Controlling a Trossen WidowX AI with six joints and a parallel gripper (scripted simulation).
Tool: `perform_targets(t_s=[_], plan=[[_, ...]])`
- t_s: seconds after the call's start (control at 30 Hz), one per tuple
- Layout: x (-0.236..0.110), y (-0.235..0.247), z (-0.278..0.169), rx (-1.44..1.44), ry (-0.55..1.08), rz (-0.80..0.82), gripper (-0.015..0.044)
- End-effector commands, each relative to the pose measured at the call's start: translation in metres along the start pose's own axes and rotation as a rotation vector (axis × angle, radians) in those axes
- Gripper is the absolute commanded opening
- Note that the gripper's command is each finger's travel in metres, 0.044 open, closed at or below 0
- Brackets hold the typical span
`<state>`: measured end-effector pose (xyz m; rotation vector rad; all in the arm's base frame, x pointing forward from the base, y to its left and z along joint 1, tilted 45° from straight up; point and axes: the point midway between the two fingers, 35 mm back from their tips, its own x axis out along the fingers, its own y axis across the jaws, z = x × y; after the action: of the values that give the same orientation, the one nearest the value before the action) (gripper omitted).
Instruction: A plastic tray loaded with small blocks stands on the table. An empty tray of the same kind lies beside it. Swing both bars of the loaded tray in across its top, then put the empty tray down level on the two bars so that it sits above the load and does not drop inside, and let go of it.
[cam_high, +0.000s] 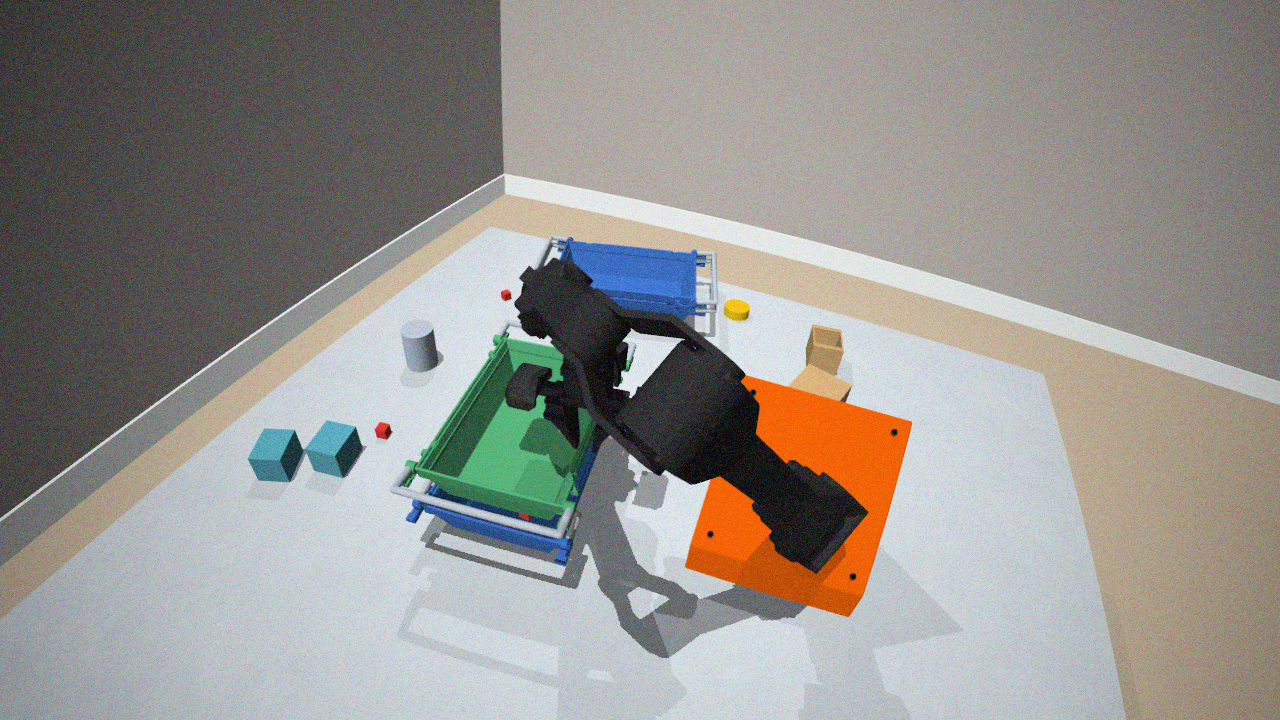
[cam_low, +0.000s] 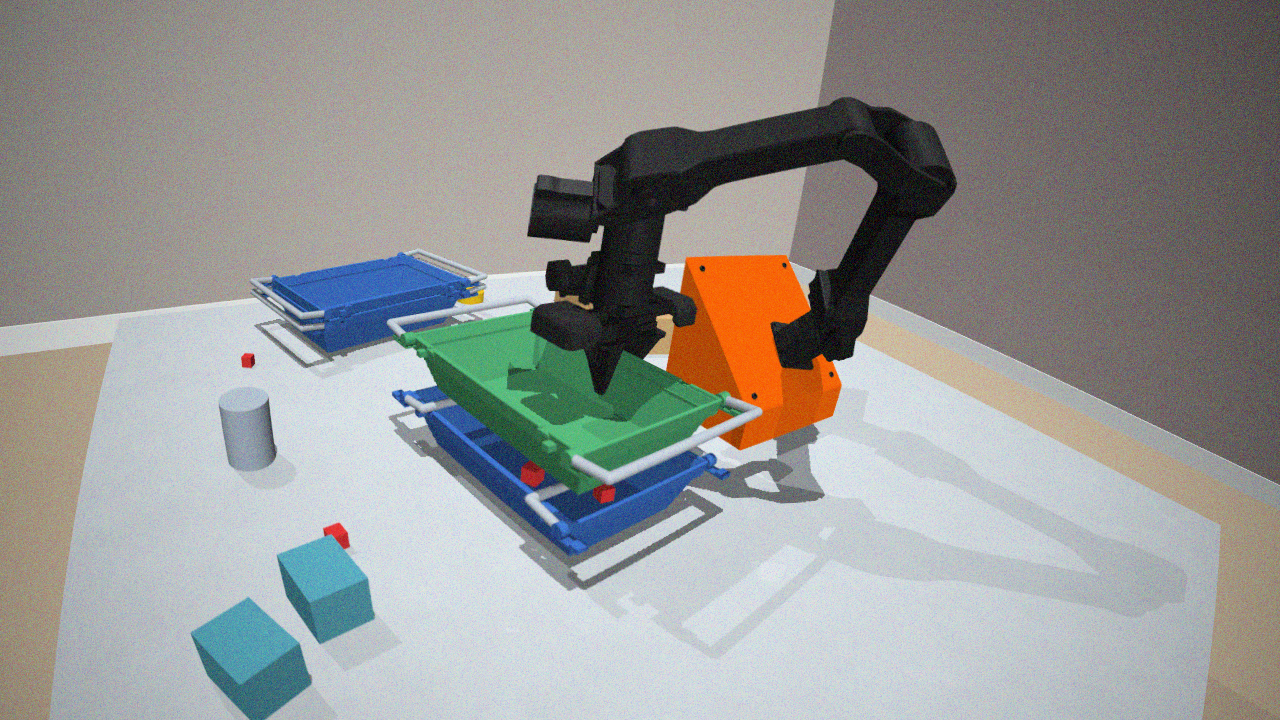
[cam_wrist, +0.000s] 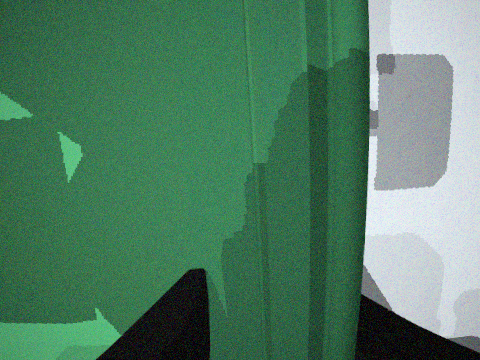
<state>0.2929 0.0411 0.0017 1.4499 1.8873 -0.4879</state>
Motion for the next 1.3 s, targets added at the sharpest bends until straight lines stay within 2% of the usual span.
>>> perform_targets(t_s=[0.0, 0.63, 0.93, 1.27], plan=[[0.002, -0.001, -0.001, 0.003, 0.002, -0.009, 0.0161], [0.002, -0.001, -0.001, 0.003, 0.002, -0.009, 0.0440], [-0.004, 0.001, -0.001, -0.001, 0.001, -0.005, 0.0440], [-0.058, 0.005, 0.003, 0.002, -0.005, -0.008, 0.0440]])
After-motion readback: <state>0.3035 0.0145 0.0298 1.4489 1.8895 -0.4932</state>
